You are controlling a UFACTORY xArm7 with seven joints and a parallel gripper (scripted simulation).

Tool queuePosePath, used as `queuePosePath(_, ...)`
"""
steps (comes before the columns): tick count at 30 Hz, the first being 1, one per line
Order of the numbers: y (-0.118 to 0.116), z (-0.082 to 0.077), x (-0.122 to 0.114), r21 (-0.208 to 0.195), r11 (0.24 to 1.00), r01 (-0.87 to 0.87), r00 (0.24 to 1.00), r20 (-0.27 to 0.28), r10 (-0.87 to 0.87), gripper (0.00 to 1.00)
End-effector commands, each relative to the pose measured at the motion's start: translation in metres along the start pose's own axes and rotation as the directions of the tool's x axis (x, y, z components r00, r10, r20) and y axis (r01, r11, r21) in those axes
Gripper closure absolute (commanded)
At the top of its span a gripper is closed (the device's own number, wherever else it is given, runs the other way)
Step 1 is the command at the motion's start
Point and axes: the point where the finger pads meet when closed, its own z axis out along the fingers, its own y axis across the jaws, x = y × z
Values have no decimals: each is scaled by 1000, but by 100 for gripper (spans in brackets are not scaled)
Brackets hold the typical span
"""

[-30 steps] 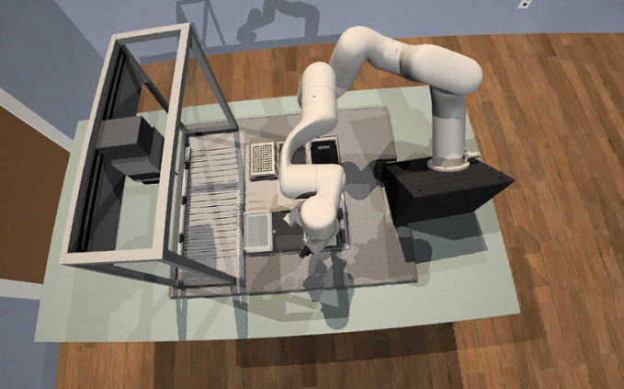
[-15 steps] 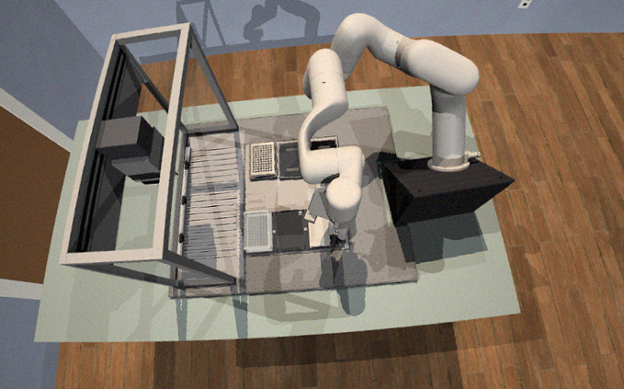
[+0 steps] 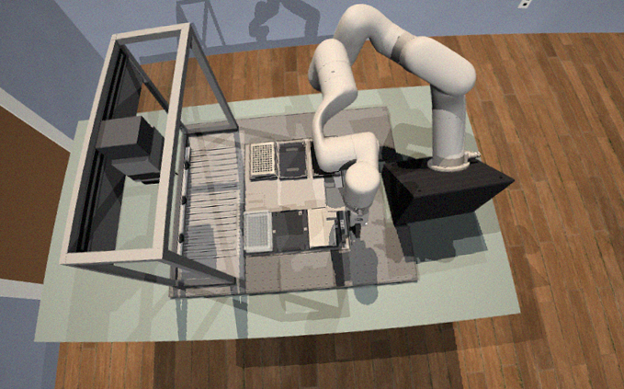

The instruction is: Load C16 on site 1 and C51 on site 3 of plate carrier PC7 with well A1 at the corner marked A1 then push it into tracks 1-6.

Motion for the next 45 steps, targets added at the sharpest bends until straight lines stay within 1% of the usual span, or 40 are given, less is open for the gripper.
queuePosePath(1,0,-2,-1,7,1000,20,1000,-1,-20,18)
queuePosePath(11,0,-2,-1,7,1000,20,1000,-1,-20,18)
queuePosePath(20,0,13,-1,7,1000,20,1000,-1,-20,18)
queuePosePath(22,0,13,-1,7,1000,20,1000,-1,-20,18)
queuePosePath(37,0,38,-1,7,1000,20,1000,-1,-20,18)
queuePosePath(39,0,38,-1,7,1000,20,1000,-1,-20,18)
queuePosePath(45,0,48,-1,7,1000,20,1000,-1,-20,18)
